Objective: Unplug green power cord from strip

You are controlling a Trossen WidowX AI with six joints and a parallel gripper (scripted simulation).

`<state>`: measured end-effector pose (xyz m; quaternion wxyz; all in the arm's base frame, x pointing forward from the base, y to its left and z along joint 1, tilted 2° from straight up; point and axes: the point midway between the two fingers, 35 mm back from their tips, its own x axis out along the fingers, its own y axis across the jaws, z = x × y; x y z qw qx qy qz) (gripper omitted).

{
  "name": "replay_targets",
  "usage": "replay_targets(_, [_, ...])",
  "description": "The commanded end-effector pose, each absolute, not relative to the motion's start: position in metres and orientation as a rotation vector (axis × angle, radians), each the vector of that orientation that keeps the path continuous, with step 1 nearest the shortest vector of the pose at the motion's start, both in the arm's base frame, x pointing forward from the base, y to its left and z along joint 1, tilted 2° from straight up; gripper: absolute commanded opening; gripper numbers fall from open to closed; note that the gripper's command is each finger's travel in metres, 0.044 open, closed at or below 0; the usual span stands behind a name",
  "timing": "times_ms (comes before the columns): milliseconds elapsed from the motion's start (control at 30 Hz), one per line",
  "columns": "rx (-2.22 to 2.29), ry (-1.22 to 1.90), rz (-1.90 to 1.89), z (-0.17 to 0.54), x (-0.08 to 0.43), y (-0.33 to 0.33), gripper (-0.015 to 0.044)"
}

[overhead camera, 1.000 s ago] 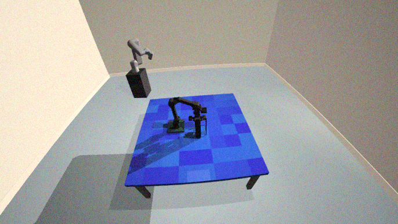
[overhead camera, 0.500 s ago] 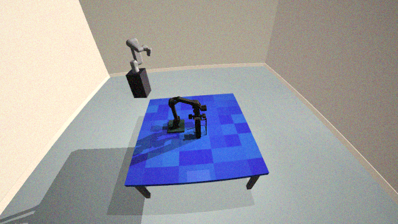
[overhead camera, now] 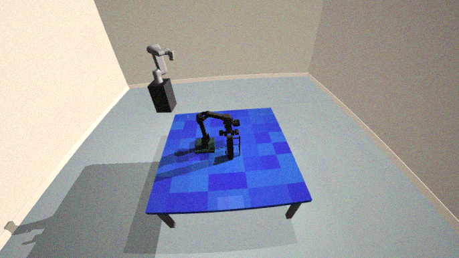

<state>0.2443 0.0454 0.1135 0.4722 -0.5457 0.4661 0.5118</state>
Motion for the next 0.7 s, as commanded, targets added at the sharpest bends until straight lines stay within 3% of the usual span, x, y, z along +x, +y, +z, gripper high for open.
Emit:
replay_targets(0, [-1.338,1.138,1.256,0.114,0.245,0.045,0.0210])
replay_targets(300, [-1.335,1.136,1.258,0.119,0.243,0.070,0.0440])
replay_targets(433, [-1.333,1.134,1.260,0.124,0.237,0.103,0.0440])
replay_targets(667, [-1.332,1.134,1.260,0.125,0.237,0.105,0.0440])
